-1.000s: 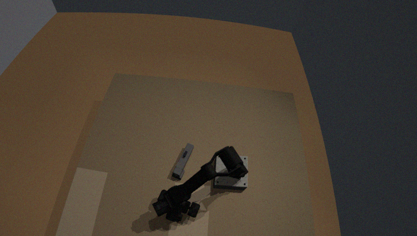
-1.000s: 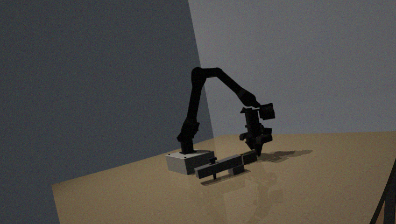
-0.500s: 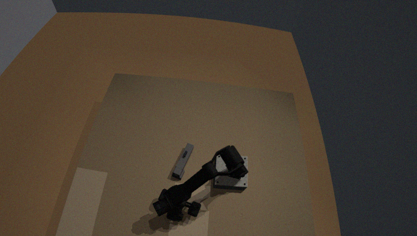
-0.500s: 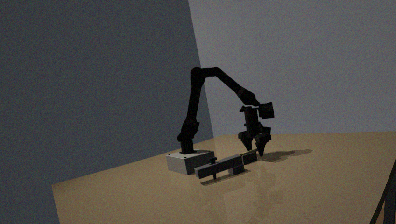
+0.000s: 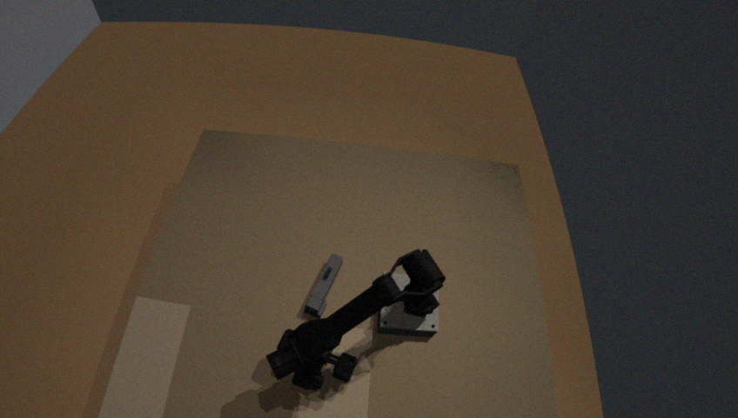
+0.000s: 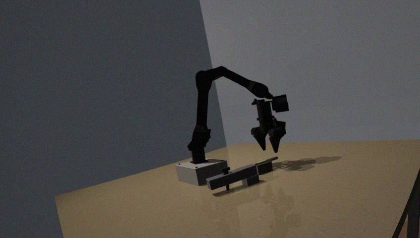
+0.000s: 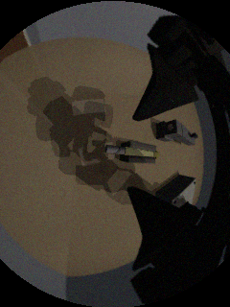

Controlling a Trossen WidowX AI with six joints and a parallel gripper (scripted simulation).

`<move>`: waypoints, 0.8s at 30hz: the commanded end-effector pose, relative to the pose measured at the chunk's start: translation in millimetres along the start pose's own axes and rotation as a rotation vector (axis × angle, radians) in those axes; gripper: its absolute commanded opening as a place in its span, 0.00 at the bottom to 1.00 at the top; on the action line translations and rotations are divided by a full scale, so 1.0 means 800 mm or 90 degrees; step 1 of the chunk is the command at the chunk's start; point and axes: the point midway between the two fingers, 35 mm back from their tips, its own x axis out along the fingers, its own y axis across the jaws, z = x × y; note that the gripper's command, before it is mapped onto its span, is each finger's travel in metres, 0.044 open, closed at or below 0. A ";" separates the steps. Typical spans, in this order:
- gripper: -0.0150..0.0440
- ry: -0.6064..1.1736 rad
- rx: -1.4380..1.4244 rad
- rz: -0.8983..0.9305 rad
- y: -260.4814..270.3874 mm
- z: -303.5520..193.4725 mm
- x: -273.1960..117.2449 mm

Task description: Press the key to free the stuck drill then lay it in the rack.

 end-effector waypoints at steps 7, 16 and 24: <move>1.00 -0.068 0.055 -0.029 -0.041 0.000 -0.029; 1.00 -0.259 0.233 -0.170 -0.160 -0.059 -0.123; 1.00 -0.403 0.333 -0.363 -0.252 -0.157 -0.232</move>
